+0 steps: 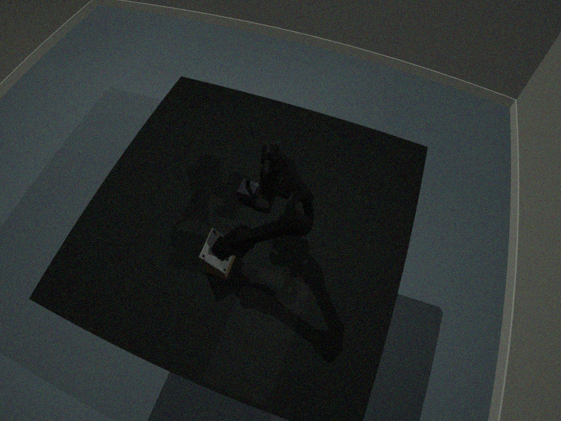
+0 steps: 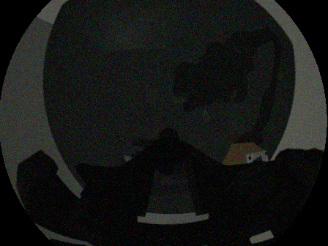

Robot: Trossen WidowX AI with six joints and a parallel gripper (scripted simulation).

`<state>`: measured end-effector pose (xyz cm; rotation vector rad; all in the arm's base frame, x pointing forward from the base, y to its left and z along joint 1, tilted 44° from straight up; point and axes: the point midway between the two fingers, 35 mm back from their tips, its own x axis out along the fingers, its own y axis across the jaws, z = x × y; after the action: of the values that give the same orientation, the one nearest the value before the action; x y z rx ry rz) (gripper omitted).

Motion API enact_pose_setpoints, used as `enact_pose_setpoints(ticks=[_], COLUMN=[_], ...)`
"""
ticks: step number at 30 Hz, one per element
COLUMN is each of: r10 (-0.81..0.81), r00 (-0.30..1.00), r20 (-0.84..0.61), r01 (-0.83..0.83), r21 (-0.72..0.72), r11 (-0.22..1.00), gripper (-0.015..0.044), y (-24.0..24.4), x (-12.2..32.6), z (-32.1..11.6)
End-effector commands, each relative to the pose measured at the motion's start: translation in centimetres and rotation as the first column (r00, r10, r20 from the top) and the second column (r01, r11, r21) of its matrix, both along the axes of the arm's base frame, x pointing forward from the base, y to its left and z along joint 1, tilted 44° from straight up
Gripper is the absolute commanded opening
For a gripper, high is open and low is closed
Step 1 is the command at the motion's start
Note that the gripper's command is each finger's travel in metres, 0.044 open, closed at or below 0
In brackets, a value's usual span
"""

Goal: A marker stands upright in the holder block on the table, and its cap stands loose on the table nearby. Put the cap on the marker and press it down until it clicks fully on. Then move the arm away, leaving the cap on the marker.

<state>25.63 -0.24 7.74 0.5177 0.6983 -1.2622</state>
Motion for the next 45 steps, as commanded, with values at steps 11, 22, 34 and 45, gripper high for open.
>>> enact_pose_setpoints(ticks=[11, 22, 34, 45], r10=[0.02, 0.012, 0.002, -0.001], r00=[1.0, 1.0, 1.0, 1.0], r20=[-0.012, -0.008, -0.001, 0.003], r01=[-0.02, -0.012, -0.002, 0.001], r21=[0.03, 0.025, 0.013, 0.008], r11=[0.999, 1.0, 1.0, 1.0], gripper=[0.0, 0.0, 0.0, 0.0], y=[4.4, 7.5, 11.1, 11.7], x=[1.9, 2.9, 3.4, 3.5], z=[-1.1, -1.9, -3.0, -3.8])
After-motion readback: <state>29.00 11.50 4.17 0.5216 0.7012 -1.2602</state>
